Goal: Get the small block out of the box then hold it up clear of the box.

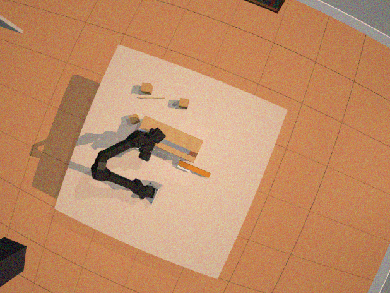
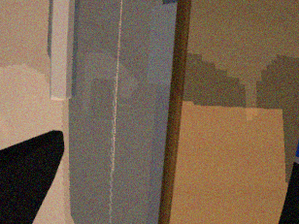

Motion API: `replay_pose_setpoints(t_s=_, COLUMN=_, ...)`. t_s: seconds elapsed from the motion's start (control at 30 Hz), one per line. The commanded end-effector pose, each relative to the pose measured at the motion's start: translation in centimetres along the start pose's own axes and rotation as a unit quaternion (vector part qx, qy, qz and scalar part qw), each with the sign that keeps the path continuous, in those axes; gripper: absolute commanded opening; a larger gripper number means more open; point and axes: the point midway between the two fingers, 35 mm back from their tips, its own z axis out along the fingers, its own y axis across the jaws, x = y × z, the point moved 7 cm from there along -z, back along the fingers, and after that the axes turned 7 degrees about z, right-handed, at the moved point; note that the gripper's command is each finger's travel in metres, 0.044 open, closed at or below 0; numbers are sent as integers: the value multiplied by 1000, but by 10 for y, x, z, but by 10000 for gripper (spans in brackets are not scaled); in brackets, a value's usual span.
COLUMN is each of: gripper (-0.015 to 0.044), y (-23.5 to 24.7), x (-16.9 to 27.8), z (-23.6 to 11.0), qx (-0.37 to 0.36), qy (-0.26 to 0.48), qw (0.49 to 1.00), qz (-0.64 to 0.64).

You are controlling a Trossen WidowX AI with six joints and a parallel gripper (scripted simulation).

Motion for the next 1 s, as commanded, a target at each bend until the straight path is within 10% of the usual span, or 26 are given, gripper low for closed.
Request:
replay_pose_setpoints(t_s=0.0, gripper=400, y=1, x=-9, z=0, qx=3, qy=-1, qw=1000, qz=-3)
replay_pose_setpoints(t_s=0.8, gripper=400, y=7, x=-33, z=-53, qx=17, qy=-3, qw=999, qz=47)
replay_pose_setpoints(t_s=0.97, gripper=285, y=26, x=-51, z=-52, qx=52, qy=40, qw=985, qz=-162)
